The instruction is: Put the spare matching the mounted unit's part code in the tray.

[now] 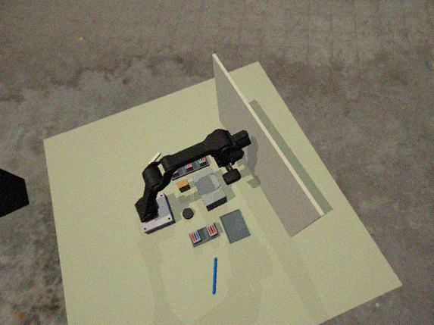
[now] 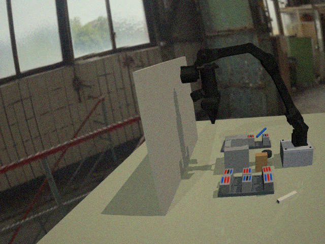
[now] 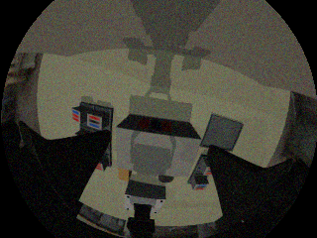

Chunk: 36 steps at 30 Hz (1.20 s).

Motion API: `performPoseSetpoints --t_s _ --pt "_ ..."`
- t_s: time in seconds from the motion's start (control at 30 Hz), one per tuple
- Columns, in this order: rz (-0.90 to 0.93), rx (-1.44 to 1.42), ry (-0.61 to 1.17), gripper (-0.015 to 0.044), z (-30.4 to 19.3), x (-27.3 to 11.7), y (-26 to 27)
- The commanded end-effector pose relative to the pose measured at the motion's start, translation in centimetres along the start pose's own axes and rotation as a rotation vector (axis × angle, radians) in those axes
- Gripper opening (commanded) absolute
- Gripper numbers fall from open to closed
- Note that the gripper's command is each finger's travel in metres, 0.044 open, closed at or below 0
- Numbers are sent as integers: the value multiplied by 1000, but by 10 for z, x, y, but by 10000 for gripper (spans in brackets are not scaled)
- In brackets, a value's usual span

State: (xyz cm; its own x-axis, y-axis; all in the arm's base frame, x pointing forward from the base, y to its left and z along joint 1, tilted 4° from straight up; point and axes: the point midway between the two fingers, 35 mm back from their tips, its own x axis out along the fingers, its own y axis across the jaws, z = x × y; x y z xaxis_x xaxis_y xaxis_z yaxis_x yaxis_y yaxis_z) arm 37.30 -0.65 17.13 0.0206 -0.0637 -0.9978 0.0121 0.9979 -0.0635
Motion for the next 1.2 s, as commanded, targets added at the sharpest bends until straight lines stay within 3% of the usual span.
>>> performPoseSetpoints --t_s 0.0,0.27,0.5,0.77,0.93,1.17 --pt "-5 68 0 440 -3 2 -12" --pt "-13 913 -1 440 -74 32 -126" --pt "-26 1552 -7 440 -151 60 -178" --pt "-26 1567 -7 440 -153 60 -179" --pt "-26 1567 -7 309 -155 88 -178" --pt "-26 1567 -7 300 -157 100 -178"
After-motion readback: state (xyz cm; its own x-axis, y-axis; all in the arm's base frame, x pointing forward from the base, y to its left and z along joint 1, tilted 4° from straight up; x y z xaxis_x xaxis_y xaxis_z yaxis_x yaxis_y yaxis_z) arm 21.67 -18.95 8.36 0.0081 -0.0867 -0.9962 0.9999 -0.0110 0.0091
